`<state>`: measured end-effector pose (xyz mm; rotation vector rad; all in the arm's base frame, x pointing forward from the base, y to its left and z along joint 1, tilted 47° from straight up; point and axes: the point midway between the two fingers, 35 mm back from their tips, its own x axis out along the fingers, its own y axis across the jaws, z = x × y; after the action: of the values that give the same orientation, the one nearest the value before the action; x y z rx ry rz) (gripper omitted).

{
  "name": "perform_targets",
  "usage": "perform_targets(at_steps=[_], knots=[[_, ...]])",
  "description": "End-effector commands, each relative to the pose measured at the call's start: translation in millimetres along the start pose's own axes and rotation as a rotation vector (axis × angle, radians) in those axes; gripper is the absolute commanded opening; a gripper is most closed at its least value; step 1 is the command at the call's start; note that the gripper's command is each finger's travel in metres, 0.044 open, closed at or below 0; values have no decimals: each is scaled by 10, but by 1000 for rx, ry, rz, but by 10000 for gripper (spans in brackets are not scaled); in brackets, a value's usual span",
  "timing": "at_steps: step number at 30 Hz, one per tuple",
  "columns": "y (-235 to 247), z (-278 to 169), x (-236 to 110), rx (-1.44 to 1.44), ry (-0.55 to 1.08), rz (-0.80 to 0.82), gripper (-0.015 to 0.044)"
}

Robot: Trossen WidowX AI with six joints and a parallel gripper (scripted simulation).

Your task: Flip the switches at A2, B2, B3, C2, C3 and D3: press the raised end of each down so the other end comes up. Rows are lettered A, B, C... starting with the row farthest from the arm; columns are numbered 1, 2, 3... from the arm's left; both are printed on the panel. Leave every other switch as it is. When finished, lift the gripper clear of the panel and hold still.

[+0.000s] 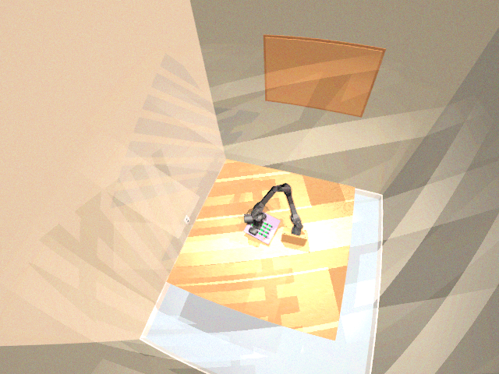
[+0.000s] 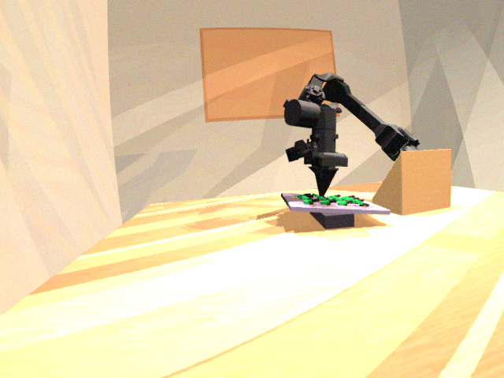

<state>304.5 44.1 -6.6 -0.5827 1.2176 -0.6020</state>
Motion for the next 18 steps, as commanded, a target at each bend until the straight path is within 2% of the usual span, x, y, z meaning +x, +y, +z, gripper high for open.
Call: perform_targets(at_steps=[1,18], knots=[[-1,2,5,-3,-2,-2,0],[-2,2,28,-3,-2,-3,0]])
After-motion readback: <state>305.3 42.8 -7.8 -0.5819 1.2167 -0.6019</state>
